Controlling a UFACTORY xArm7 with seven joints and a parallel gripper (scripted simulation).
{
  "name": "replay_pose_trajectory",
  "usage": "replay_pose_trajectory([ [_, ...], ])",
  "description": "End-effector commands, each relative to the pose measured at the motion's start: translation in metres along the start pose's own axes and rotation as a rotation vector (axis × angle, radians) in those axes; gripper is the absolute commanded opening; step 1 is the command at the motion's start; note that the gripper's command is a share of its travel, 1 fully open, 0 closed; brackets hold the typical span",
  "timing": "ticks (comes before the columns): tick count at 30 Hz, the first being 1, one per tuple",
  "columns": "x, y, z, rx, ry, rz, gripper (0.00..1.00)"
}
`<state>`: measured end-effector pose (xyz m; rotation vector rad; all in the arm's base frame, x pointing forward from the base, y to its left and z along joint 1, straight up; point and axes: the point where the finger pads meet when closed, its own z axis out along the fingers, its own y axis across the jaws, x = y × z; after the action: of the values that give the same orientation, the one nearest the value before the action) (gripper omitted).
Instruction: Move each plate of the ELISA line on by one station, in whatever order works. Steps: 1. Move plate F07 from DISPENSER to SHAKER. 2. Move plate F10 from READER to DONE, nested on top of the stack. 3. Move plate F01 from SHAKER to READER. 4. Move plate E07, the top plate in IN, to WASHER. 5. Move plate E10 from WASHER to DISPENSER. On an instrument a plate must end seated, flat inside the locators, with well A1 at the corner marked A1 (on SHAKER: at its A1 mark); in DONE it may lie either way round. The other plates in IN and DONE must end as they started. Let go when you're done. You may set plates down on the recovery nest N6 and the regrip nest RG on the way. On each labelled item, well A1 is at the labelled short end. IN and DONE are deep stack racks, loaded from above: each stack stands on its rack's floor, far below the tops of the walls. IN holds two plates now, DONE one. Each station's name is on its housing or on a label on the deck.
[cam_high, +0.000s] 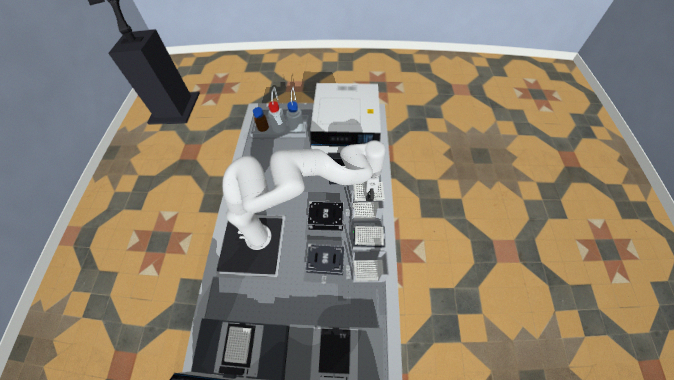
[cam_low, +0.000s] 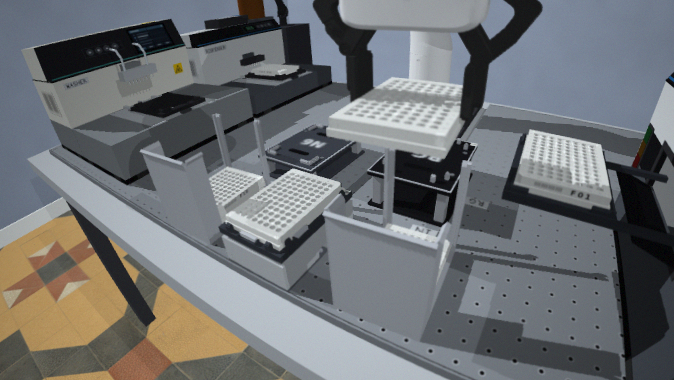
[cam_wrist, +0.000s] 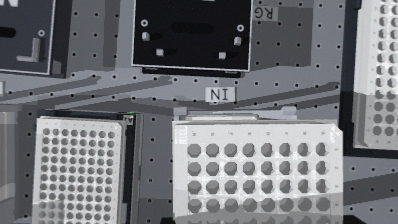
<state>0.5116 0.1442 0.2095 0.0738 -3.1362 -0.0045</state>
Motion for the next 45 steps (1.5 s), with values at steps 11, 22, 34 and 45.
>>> replay_pose_trajectory([
  [11,-0.001,0.0,-0.011,-0.001,-0.004,0.0,0.0],
  [22,0.021,-0.006,-0.012,-0.001,-0.004,0.082,0.0],
  [34,0.053,-0.015,-0.011,-0.001,-0.004,0.136,0.0],
  [45,0.078,-0.023,-0.011,-0.001,-0.004,0.218,0.0],
])
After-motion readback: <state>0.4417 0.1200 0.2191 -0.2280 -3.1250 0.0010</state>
